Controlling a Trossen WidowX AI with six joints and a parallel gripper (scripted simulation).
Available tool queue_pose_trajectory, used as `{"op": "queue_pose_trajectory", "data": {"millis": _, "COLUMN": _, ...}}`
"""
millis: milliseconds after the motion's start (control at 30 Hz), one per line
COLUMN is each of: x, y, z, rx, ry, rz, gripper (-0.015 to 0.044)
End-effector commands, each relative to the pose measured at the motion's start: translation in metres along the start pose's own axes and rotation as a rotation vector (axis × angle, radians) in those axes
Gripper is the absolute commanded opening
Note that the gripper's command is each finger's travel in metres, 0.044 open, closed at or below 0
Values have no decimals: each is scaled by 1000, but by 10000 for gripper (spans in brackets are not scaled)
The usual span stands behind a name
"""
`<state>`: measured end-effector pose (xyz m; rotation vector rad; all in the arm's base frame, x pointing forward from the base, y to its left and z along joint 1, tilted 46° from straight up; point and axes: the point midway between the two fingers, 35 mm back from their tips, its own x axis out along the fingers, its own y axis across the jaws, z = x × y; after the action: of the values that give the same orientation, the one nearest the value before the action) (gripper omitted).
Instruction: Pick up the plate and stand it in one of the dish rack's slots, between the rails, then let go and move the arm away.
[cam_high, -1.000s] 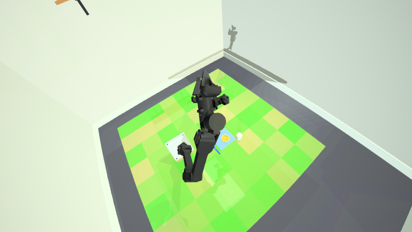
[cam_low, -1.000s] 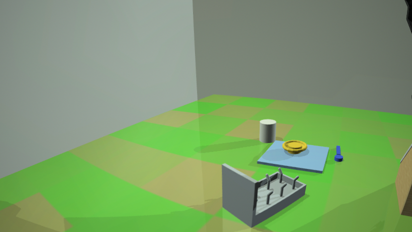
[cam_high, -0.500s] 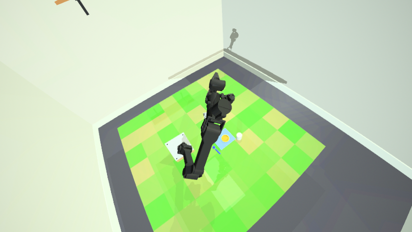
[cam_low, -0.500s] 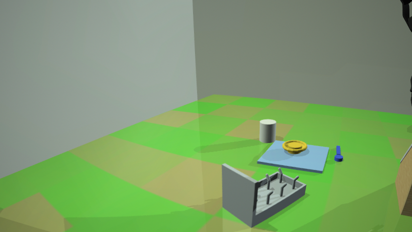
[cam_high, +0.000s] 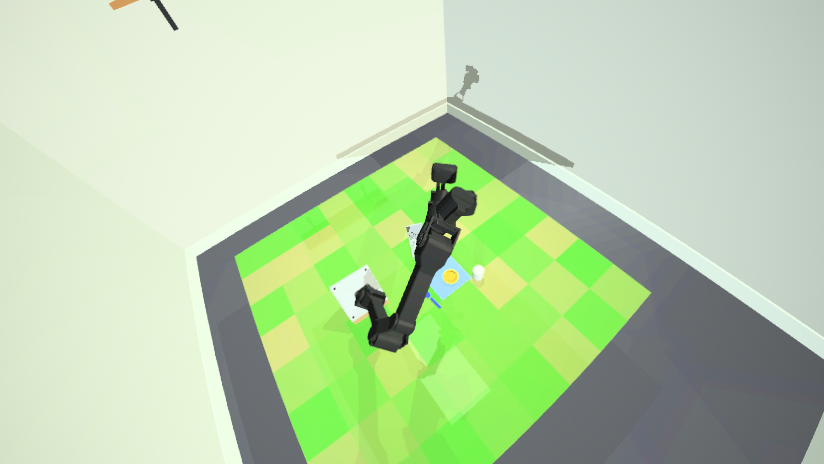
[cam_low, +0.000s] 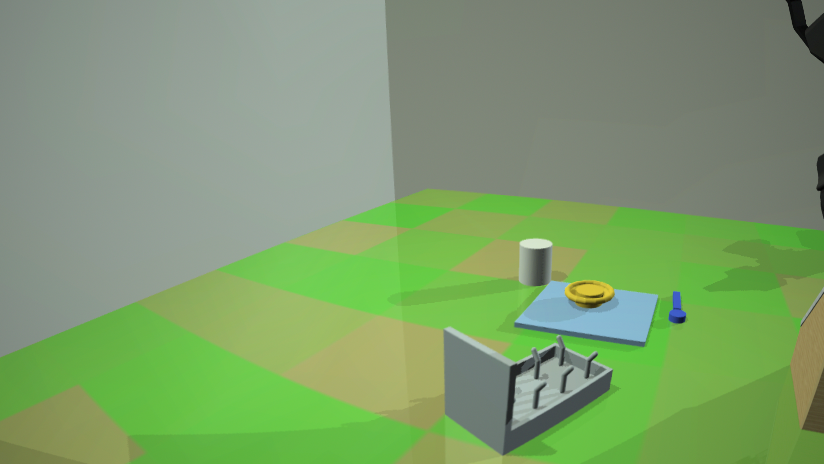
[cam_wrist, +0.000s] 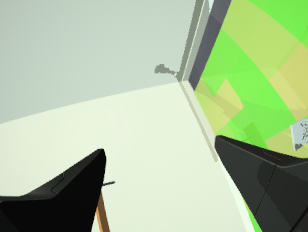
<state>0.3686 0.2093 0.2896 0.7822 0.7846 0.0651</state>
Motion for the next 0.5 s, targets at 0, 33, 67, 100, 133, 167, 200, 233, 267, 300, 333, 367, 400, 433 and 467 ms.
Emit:
{"op": "queue_pose_trajectory", "data": {"millis": 0, "x": 12, "y": -28, "z": 8, "rx": -49, "ry": -26, "rz": -105, "gripper": 400}}
{"op": "queue_pose_trajectory", "data": {"millis": 33, "x": 15, "y": -36, "z": 10, "rx": -63, "ry": -31, "rz": -133, "gripper": 400}}
{"op": "queue_pose_trajectory", "data": {"millis": 67, "x": 18, "y": -44, "z": 12, "rx": -77, "ry": -35, "rz": -161, "gripper": 400}}
{"op": "queue_pose_trajectory", "data": {"millis": 100, "x": 21, "y": -51, "z": 14, "rx": -92, "ry": -39, "rz": -190, "gripper": 400}}
{"op": "queue_pose_trajectory", "data": {"millis": 133, "x": 23, "y": -59, "z": 16, "rx": -107, "ry": -42, "rz": -218, "gripper": 400}}
{"op": "queue_pose_trajectory", "data": {"millis": 167, "x": 25, "y": -67, "z": 18, "rx": -121, "ry": -45, "rz": -247, "gripper": 400}}
{"op": "queue_pose_trajectory", "data": {"millis": 200, "x": 27, "y": -75, "z": 20, "rx": -136, "ry": -46, "rz": -275, "gripper": 400}}
{"op": "queue_pose_trajectory", "data": {"millis": 233, "x": 29, "y": -82, "z": 21, "rx": -151, "ry": -48, "rz": -304, "gripper": 400}}
{"op": "queue_pose_trajectory", "data": {"millis": 267, "x": 31, "y": -90, "z": 23, "rx": -166, "ry": -48, "rz": -332, "gripper": 400}}
{"op": "queue_pose_trajectory", "data": {"millis": 300, "x": 32, "y": -98, "z": 25, "rx": -181, "ry": -48, "rz": -361, "gripper": 400}}
{"op": "queue_pose_trajectory", "data": {"millis": 333, "x": 33, "y": -106, "z": 26, "rx": -196, "ry": -47, "rz": -390, "gripper": 400}}
{"op": "queue_pose_trajectory", "data": {"millis": 367, "x": 34, "y": -113, "z": 28, "rx": -211, "ry": -45, "rz": -418, "gripper": 400}}
{"op": "queue_pose_trajectory", "data": {"millis": 400, "x": 35, "y": -121, "z": 29, "rx": -226, "ry": -43, "rz": -447, "gripper": 400}}
{"op": "queue_pose_trajectory", "data": {"millis": 433, "x": 36, "y": -129, "z": 31, "rx": -241, "ry": -40, "rz": -476, "gripper": 400}}
{"op": "queue_pose_trajectory", "data": {"millis": 467, "x": 37, "y": -137, "z": 32, "rx": -256, "ry": -36, "rz": -504, "gripper": 400}}
